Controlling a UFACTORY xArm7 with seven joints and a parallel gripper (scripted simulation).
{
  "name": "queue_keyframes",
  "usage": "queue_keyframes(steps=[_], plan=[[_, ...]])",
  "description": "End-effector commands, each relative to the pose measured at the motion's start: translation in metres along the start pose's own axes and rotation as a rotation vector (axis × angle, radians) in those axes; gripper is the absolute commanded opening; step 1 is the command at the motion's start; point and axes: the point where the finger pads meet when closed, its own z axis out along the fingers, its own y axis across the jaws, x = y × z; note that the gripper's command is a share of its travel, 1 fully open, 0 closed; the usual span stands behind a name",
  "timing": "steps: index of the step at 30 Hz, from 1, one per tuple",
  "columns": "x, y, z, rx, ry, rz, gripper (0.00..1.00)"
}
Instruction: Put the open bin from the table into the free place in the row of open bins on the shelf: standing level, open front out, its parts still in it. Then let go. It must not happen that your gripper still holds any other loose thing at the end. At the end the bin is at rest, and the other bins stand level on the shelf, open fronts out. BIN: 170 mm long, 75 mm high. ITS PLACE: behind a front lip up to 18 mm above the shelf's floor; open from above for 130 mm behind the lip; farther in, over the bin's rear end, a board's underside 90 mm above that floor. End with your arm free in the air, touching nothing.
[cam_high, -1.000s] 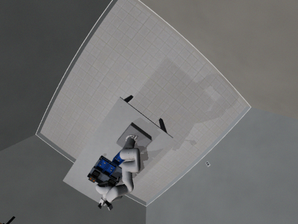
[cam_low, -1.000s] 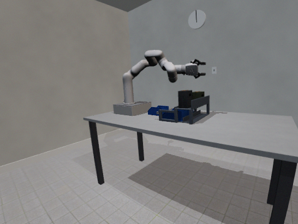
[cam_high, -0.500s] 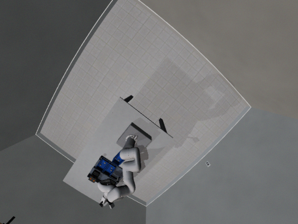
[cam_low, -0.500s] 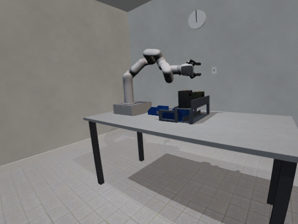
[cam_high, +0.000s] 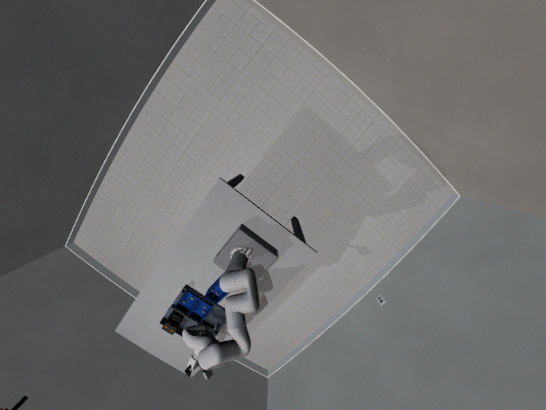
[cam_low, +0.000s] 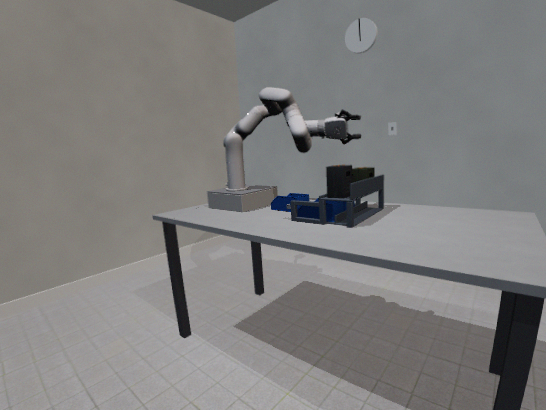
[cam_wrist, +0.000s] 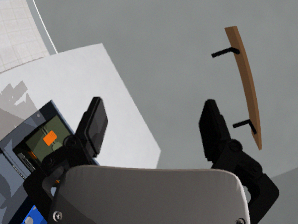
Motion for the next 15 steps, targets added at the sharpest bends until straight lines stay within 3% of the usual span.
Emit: queue_keyframes(steps=[1,13,15], plan=[[0.01,-0.006,-0.037,-0.002,0.001,0.001,1.0],[0.01,-0.006,-0.037,-0.002,0.001,0.001,1.0],[0.014,-0.009,-0.055,-0.002,0.001,0.001,1.0]])
